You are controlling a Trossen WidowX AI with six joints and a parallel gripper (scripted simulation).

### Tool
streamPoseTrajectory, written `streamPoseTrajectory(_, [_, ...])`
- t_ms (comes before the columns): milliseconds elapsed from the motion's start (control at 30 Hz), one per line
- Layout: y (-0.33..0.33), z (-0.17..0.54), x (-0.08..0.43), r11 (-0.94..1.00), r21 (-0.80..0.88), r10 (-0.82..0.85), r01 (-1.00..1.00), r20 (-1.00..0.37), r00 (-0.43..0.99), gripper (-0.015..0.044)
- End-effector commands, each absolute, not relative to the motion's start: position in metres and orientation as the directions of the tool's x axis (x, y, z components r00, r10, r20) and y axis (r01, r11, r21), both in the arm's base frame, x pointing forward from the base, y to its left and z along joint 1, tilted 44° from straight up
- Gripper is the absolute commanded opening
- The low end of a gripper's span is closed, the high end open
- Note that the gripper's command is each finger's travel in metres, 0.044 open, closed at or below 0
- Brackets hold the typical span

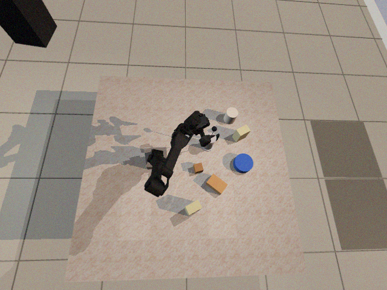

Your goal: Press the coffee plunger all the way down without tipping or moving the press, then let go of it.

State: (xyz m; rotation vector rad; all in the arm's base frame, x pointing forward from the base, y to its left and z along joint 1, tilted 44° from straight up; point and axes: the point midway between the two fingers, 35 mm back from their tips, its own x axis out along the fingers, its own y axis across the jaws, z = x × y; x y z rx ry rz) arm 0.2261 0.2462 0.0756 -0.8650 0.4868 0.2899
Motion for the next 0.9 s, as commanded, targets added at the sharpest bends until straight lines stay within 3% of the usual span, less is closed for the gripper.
streamPoseTrajectory(0, [0.244, 0.068, 0.230, 0.609, -0.660, 0.043, -0.439, -0.526, 0.849, 0.0440])
streamPoseTrajectory(600, [0.244, 0.054, 0.253, 0.609, -0.661, 0.044, -0.438, -0.523, 0.851, 0.0440])
streamPoseTrajectory(867, [0.244, 0.054, 0.253, 0.609, -0.661, 0.044, -0.438, -0.523, 0.851, 0.0230])
